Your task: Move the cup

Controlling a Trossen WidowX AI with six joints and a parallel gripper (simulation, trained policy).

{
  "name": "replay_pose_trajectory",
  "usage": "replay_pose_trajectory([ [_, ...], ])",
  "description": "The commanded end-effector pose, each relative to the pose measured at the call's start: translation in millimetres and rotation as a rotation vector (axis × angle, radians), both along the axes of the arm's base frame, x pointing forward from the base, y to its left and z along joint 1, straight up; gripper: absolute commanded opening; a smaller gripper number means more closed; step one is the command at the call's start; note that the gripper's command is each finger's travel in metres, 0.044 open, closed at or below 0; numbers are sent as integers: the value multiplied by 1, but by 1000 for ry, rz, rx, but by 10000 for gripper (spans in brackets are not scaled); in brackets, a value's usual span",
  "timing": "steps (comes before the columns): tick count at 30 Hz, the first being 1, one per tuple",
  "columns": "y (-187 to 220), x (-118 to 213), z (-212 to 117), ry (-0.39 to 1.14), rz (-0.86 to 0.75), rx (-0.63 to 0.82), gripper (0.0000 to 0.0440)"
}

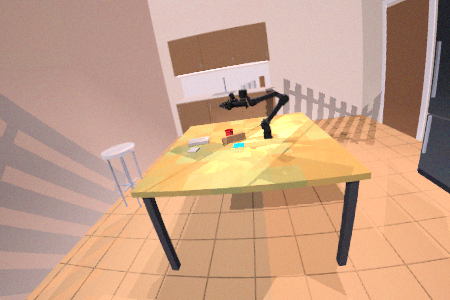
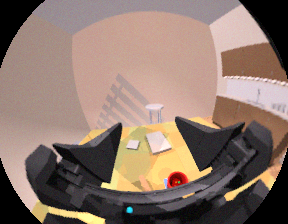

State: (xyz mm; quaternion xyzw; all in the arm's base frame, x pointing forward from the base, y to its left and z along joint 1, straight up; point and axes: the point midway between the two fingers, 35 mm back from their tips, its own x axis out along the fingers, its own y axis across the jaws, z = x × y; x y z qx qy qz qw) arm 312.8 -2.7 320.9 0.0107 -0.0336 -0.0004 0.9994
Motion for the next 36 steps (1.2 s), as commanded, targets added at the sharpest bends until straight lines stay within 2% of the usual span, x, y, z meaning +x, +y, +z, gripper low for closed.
replay_pose_trajectory([
  [1,0,0,0,5,-2,2,374],
  [12,6,6,-13,123,-2,44,85],
  [14,8,8,-16,151,1,52,47],
  [17,12,11,-20,192,11,64,49],
  [23,20,17,-25,276,28,92,82],
  [36,34,27,-40,475,39,148,77],
])
